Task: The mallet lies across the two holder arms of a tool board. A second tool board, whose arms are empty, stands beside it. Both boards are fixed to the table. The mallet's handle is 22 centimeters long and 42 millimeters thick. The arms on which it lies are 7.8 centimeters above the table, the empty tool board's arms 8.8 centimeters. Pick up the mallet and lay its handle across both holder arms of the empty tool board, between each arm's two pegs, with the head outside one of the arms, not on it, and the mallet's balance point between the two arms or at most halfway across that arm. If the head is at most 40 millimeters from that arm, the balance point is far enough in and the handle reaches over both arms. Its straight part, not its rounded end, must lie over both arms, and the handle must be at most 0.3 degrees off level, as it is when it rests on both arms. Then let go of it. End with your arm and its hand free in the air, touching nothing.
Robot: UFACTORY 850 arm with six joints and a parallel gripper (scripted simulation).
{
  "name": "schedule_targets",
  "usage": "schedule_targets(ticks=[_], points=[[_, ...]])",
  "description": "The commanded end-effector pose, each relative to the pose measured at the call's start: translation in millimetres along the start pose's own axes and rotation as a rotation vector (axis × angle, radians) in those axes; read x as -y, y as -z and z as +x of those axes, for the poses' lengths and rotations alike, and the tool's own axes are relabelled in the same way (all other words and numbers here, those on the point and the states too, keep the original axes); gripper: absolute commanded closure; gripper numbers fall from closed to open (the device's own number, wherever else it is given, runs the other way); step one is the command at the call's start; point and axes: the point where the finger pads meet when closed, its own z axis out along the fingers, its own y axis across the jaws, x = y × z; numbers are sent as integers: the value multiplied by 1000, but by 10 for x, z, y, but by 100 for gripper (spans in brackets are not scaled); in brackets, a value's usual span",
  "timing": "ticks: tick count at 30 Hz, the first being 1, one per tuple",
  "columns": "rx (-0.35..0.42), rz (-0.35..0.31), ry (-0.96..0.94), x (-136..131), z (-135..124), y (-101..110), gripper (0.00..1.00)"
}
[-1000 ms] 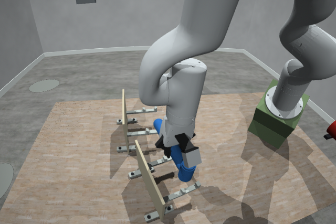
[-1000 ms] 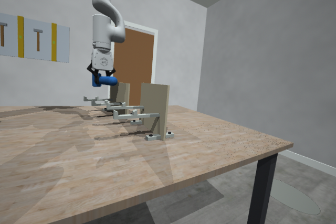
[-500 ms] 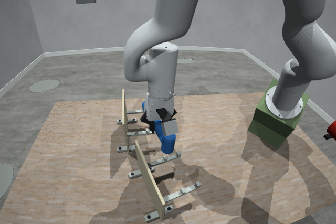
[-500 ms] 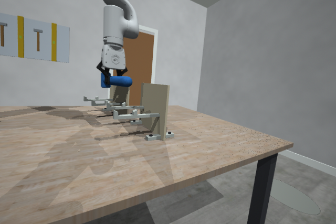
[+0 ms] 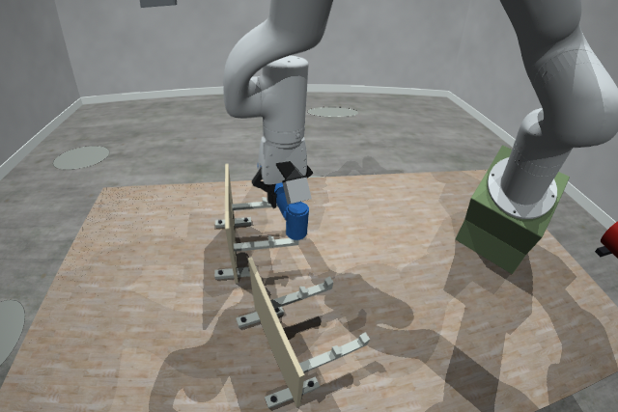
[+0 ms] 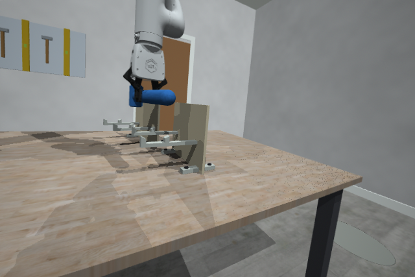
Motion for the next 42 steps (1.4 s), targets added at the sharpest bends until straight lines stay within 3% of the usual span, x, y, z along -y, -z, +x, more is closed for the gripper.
schedule_targets(ticks=[1,5,10,15,17,21,42], points=[[-1,3,-53,-4,-30,5,100],[-1,3,-189,-1,-30,3,100],[-2,2,-201,-5,-30,-55,100],[-2,3,-202,-18,-31,-527,100],[-2,3,-202,-18,-31,-527,100],[-1,4,-202,-14,-30,-818,100],[-1,4,-202,-13,-30,-983,100]])
